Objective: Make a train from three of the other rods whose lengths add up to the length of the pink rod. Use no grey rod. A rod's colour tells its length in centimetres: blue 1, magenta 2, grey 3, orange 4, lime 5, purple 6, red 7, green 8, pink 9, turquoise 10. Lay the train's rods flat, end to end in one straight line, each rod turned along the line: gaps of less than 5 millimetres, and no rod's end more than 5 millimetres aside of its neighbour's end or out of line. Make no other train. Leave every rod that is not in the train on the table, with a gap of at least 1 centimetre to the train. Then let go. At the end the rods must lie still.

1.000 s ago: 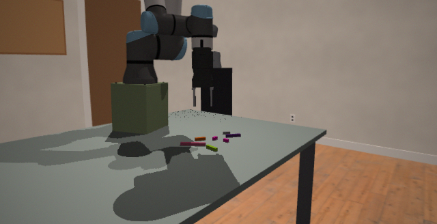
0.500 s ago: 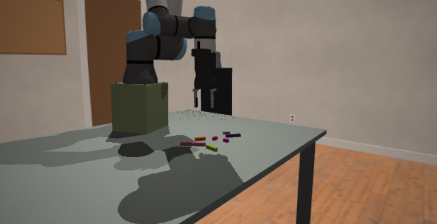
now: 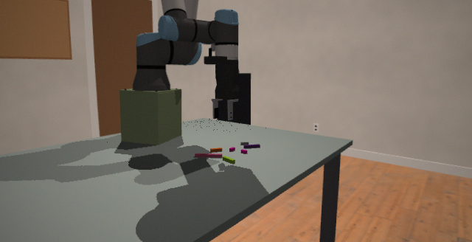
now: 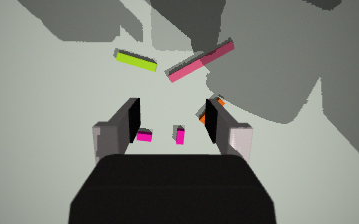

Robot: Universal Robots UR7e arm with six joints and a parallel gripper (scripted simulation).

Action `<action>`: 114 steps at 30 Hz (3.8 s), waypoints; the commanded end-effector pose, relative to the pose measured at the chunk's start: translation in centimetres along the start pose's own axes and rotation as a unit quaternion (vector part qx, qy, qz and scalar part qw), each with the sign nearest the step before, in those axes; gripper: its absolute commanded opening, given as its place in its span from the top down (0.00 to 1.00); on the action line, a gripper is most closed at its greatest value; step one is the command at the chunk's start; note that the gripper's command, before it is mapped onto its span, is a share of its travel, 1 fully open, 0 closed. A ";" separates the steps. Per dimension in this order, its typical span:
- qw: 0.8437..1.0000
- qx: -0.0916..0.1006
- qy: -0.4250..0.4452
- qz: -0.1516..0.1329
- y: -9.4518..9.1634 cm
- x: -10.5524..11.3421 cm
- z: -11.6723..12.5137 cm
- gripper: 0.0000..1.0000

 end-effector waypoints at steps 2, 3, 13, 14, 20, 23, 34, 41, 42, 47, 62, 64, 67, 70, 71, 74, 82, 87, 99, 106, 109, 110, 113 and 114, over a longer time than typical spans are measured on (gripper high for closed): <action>0.996 -0.001 0.084 0.000 0.4 0.4 -0.3 0.00; 0.996 -0.001 0.084 0.000 0.4 0.4 -0.3 0.00; 0.963 -0.001 0.270 0.000 1.5 1.5 -0.8 0.00; 0.958 -0.001 0.288 0.000 1.6 1.7 -0.8 0.00; 0.934 -0.001 0.356 0.000 2.1 2.2 -1.0 0.00; 0.912 -0.001 0.411 0.000 2.5 2.7 -1.2 0.00; 0.815 0.000 0.580 0.000 3.8 4.7 -2.0 0.00; 0.771 0.000 0.636 0.000 4.3 5.4 -2.3 0.00; 0.763 0.000 0.646 0.000 4.4 5.6 -2.3 0.00; 0.727 0.000 0.687 0.000 4.9 6.2 -2.6 0.00; 0.673 0.000 0.740 -0.001 5.4 7.1 -3.0 0.00; 0.670 0.000 0.743 -0.001 5.5 7.1 -3.1 0.00; 0.667 0.000 0.745 -0.001 5.5 7.2 -3.1 0.00; 0.666 0.000 0.746 -0.001 5.5 7.2 -3.1 0.00; 0.666 0.000 0.746 -0.001 5.5 7.2 -3.1 0.00; 0.666 0.000 0.746 -0.001 5.5 7.2 -3.1 0.00; 0.666 0.000 0.746 -0.001 5.5 7.2 -3.1 0.46; 0.666 0.000 0.746 -0.001 5.5 7.2 -3.1 0.46; 0.666 0.000 0.746 -0.001 5.5 7.2 -3.1 0.46; 0.666 0.000 0.746 -0.001 5.5 7.2 -3.1 0.46; 0.666 0.000 0.746 -0.001 5.5 7.2 -3.1 0.46; 0.666 0.000 0.746 -0.001 5.5 7.2 -3.1 0.46; 0.666 0.000 0.746 -0.001 5.5 7.2 -3.1 0.46; 0.666 0.000 0.746 -0.001 5.5 7.2 -3.1 0.46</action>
Point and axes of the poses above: the point where the finger pads meet when closed, its own y axis out along the fingers, its own z axis across the jaws, x = y × z, the point moved 8 cm from there along -y, back along the fingers, and after that the axes turned 6 degrees about y, right-handed, at the moved point
